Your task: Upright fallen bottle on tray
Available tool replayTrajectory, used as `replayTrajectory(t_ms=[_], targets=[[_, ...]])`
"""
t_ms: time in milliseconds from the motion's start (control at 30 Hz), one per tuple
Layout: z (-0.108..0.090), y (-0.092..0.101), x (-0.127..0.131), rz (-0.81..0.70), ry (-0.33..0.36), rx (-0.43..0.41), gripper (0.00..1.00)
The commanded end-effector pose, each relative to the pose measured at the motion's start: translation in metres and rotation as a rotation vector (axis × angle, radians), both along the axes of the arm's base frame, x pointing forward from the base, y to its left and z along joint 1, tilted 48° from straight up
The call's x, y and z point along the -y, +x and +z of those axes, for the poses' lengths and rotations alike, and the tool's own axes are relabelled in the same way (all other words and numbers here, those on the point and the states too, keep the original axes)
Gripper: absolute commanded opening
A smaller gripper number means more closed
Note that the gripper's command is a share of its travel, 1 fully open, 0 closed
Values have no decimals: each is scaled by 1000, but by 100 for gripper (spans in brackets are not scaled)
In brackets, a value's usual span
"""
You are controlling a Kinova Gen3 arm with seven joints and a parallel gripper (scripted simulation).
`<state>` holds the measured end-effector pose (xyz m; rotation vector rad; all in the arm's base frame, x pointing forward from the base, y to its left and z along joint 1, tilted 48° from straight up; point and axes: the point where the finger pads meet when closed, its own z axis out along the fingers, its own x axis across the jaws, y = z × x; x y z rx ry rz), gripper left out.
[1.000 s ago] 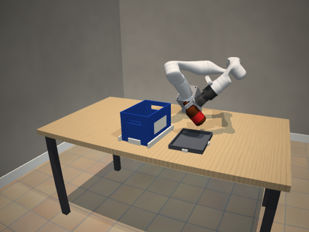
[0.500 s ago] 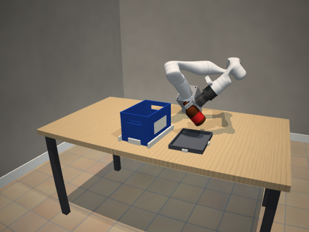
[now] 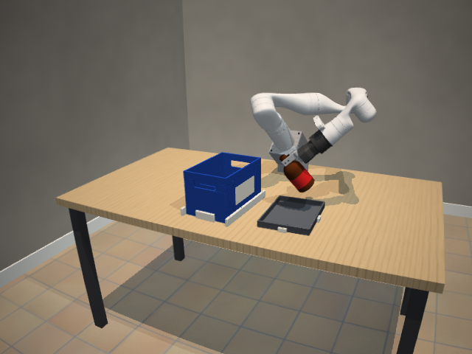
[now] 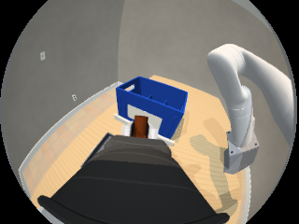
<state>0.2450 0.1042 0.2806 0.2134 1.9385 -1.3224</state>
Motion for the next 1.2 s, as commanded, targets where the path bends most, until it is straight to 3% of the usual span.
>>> replayTrajectory(t_ms=[0, 567, 1167], targets=[[1, -3, 0, -9, -1, 7, 0], [1, -3, 0, -18, -10, 11, 0], [1, -3, 0, -84, -78, 37, 0]])
